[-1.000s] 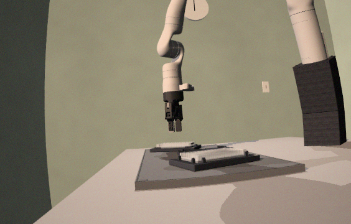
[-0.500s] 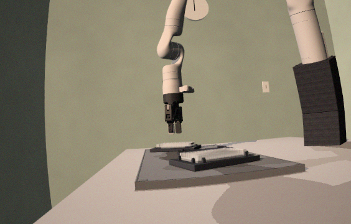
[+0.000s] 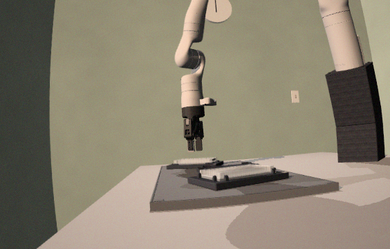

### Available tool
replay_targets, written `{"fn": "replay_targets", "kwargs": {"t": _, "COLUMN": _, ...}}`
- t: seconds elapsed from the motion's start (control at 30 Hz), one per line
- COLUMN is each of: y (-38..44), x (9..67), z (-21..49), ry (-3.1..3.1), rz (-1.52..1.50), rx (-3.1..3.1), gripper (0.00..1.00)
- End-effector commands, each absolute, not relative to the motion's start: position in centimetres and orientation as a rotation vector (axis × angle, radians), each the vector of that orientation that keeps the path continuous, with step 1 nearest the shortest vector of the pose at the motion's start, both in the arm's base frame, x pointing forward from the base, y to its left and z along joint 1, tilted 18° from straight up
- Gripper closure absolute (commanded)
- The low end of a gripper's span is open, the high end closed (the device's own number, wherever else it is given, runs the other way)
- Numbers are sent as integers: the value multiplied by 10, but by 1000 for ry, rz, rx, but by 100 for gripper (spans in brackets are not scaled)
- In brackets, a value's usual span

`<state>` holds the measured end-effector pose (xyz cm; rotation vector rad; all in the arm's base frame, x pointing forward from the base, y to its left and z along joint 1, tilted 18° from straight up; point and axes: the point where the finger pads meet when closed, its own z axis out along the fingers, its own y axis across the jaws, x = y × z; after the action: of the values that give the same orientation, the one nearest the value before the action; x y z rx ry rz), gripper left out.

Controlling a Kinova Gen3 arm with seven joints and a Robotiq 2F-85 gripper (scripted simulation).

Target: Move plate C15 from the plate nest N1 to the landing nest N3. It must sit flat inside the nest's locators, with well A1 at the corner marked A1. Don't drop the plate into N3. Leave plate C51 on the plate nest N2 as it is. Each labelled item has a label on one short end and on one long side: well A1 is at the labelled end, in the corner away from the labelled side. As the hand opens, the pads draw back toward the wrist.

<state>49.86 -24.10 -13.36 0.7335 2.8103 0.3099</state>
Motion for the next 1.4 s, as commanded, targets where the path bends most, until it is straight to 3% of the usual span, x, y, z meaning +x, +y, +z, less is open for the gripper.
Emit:
{"fn": "replay_targets", "kwargs": {"t": 0.0, "y": -242, "x": 499, "z": -133, "ry": 2809, "rz": 309, "rx": 734, "gripper": 0}}
{"fn": "replay_targets", "kwargs": {"t": 1.37, "y": -239, "x": 504, "z": -150, "ry": 2809, "rz": 309, "rx": 734, "gripper": 0}}
